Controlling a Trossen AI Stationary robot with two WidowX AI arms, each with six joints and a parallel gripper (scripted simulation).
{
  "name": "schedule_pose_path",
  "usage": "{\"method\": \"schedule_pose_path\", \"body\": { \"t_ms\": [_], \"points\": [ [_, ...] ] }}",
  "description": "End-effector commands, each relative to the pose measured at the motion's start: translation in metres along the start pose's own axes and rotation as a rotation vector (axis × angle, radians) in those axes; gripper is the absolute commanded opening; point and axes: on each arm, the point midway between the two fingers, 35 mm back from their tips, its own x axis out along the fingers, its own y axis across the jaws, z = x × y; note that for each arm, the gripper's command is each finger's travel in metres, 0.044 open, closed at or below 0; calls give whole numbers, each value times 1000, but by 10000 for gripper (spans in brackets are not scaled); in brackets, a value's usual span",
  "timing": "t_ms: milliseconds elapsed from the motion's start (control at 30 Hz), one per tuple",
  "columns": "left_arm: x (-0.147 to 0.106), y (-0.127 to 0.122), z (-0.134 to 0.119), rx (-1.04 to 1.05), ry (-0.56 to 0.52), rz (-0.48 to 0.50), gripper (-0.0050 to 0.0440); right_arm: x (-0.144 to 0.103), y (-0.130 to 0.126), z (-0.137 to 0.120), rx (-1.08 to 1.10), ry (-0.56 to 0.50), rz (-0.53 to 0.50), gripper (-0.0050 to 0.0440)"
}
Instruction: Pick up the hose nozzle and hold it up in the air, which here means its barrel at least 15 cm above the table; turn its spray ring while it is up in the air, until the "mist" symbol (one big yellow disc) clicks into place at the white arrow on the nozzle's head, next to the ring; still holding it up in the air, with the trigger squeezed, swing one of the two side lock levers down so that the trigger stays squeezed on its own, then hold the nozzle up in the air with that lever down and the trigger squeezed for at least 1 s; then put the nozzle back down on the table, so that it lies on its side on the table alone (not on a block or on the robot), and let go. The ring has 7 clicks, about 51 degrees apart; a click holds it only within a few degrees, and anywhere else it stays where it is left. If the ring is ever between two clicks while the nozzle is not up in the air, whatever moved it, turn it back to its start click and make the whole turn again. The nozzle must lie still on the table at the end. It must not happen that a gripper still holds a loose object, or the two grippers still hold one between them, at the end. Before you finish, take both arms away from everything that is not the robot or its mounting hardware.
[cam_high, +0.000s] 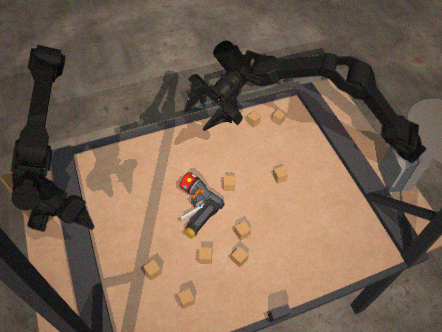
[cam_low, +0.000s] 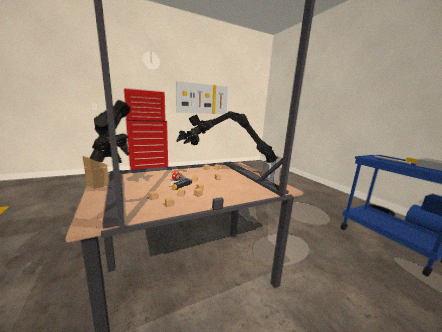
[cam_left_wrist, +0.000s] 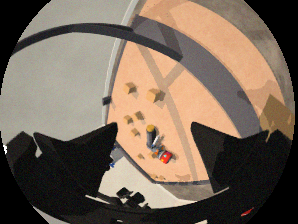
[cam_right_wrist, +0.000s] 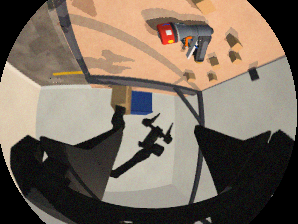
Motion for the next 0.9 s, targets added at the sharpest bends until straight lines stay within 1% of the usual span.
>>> {"method": "schedule_pose_path", "body": {
  "t_ms": [0, 533, 733, 867],
  "points": [
    [-2, 4, 0, -12, -4, 8, 400, -5, -2, -17, -30, 19, 6, 400],
    [-2, 4, 0, -12, -4, 8, 400, -5, -2, -17, -30, 19, 6, 400],
    [4, 6, -6, -93, -10, -9, 396, -1, -11, -19, -94, 19, 9, 397],
    [9, 8, -12, -184, -17, -26, 396, 2, -22, -24, -174, 23, 13, 397]
  ]
}}
